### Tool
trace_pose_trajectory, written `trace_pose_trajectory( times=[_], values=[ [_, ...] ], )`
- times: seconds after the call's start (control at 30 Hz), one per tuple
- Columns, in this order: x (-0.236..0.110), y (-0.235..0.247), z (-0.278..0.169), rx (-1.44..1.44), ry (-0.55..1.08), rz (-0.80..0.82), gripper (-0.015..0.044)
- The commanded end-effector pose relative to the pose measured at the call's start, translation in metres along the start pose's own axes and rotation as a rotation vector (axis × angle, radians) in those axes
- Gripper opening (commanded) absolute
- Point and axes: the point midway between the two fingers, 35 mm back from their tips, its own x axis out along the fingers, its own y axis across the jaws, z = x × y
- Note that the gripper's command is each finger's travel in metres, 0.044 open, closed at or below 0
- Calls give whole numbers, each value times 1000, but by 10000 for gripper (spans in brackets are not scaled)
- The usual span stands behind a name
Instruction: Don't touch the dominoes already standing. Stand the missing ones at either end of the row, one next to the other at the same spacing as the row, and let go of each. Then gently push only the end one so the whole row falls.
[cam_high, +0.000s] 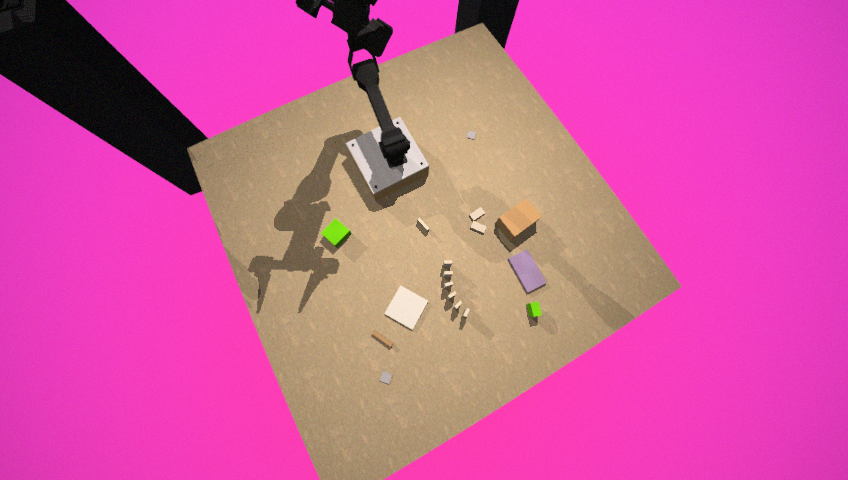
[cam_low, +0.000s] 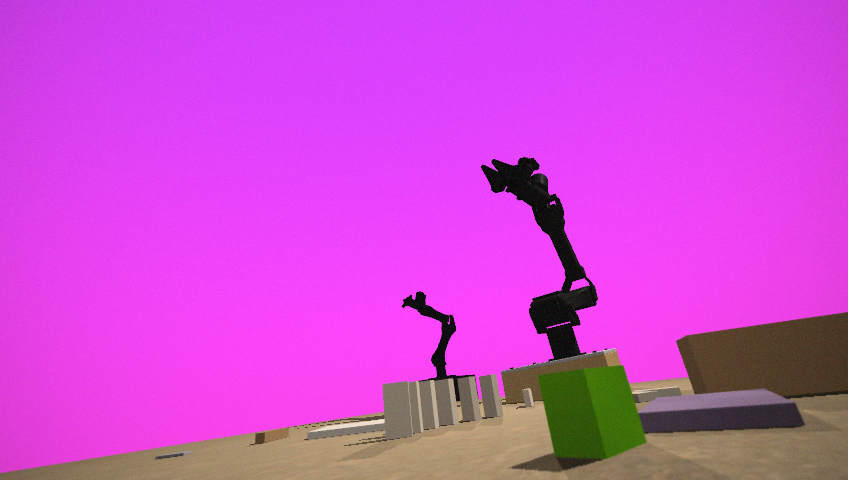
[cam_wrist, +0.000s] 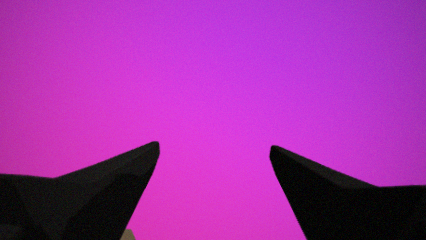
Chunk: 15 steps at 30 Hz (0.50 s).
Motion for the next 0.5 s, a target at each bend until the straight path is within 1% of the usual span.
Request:
trace_pose_trajectory(
  times=[0.0,0.03,0.13,0.3,0.47],
  values=[
    [1,1,0,-1,1,7,426],
    [6,6,-2,-5,2,30,440],
    [29,31,-8,-19,17,149,440],
    [71,80,-20,-13,103,312,440],
    [111,156,-37,-13,186,541,440]
  ],
)
